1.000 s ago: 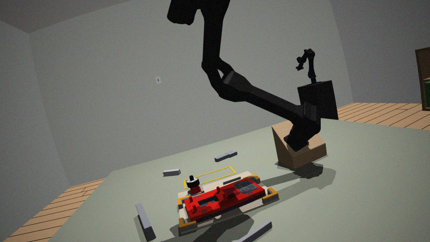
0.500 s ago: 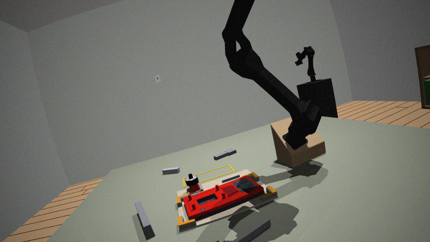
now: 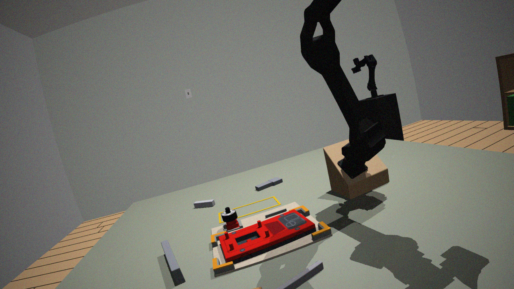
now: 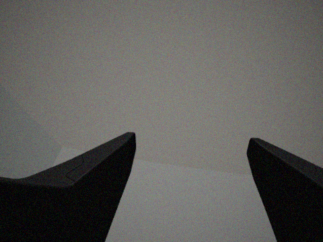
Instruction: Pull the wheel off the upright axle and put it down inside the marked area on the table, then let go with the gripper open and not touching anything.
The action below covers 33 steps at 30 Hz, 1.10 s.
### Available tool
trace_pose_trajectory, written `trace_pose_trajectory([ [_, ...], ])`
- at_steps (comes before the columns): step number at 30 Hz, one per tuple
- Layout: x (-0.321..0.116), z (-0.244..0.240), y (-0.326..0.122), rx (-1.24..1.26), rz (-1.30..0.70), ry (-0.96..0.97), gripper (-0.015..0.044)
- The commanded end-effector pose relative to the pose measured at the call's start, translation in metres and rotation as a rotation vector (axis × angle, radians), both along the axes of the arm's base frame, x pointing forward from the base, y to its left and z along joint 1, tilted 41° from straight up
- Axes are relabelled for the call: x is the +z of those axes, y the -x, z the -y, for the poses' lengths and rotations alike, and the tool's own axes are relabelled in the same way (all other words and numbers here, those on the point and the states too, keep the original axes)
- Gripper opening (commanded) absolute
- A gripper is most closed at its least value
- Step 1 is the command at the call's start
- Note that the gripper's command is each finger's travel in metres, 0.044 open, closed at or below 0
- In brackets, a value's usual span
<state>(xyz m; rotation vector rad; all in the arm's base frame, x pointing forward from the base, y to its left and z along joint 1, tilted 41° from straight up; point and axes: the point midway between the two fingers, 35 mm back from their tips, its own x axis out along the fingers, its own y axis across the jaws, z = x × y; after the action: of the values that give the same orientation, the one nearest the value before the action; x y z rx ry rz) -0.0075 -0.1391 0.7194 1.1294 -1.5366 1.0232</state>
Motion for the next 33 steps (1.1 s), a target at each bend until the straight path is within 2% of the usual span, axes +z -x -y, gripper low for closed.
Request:
trace_pose_trajectory([
  [1,0.009,-0.074,0.016,-0.077,0.018,0.182,0.03],
  [9,0.004,-0.177,0.017,-0.231,0.036,0.433,0.03],
  [16,-0.012,-0.261,-0.01,-0.37,0.012,0.659,0.03],
  [26,-0.061,-0.355,-0.098,-0.564,-0.128,0.991,0.03],
  [33,-0.118,-0.4,-0.182,-0.666,-0.257,1.255,0.03],
])
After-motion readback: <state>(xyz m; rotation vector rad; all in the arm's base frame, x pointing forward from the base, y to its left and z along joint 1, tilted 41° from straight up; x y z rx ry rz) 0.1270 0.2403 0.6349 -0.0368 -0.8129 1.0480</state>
